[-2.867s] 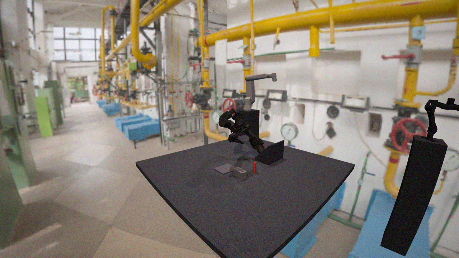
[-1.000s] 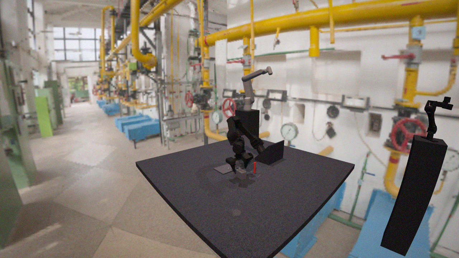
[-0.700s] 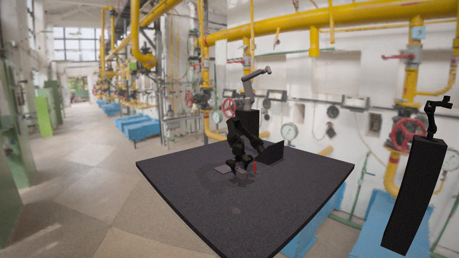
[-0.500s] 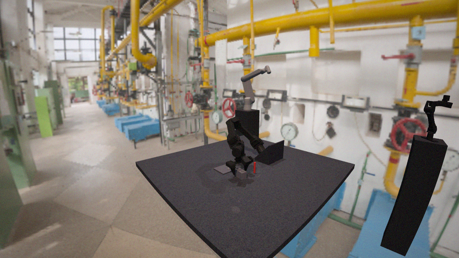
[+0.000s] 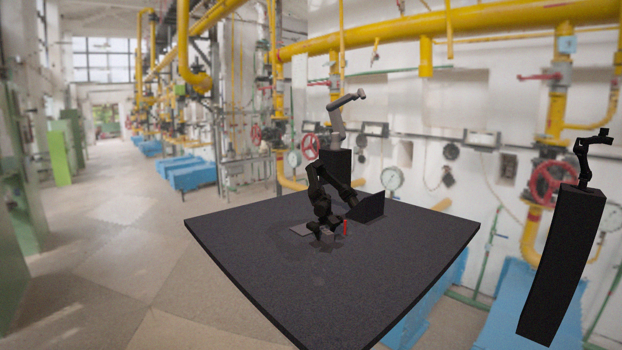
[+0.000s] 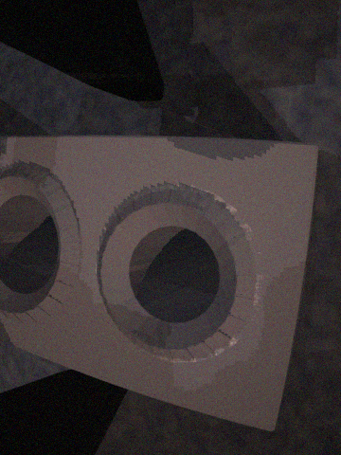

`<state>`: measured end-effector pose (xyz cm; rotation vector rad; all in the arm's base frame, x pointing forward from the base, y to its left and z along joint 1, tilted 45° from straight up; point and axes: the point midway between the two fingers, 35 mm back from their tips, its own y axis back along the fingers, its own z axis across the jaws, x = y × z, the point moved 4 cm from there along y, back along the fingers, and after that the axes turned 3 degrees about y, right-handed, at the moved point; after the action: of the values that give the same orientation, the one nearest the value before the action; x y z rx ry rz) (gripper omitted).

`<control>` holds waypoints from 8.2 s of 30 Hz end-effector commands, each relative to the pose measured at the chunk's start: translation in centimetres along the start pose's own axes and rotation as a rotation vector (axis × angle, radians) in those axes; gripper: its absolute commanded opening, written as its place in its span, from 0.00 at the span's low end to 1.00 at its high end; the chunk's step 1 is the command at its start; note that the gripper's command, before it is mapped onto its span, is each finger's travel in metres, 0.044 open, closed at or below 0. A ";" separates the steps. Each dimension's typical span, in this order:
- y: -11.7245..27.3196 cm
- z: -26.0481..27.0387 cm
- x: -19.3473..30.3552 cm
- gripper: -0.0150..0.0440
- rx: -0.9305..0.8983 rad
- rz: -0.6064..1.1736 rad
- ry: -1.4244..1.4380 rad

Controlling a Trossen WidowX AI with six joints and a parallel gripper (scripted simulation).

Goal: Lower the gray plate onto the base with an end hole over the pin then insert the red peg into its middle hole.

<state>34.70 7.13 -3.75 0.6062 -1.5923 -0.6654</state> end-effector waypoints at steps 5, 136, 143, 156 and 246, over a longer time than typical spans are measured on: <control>-0.1 0.0 0.0 0.56 0.004 0.002 0.005; 5.3 -1.7 15.1 0.25 0.001 0.009 0.381; 5.3 -1.8 15.2 0.25 0.001 0.009 0.381; 3.5 -1.8 15.2 0.25 0.002 0.010 0.381; 13.9 4.6 4.3 1.00 -0.016 -0.024 -1.104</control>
<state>32.69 10.23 12.45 0.4911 -2.0083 -0.8550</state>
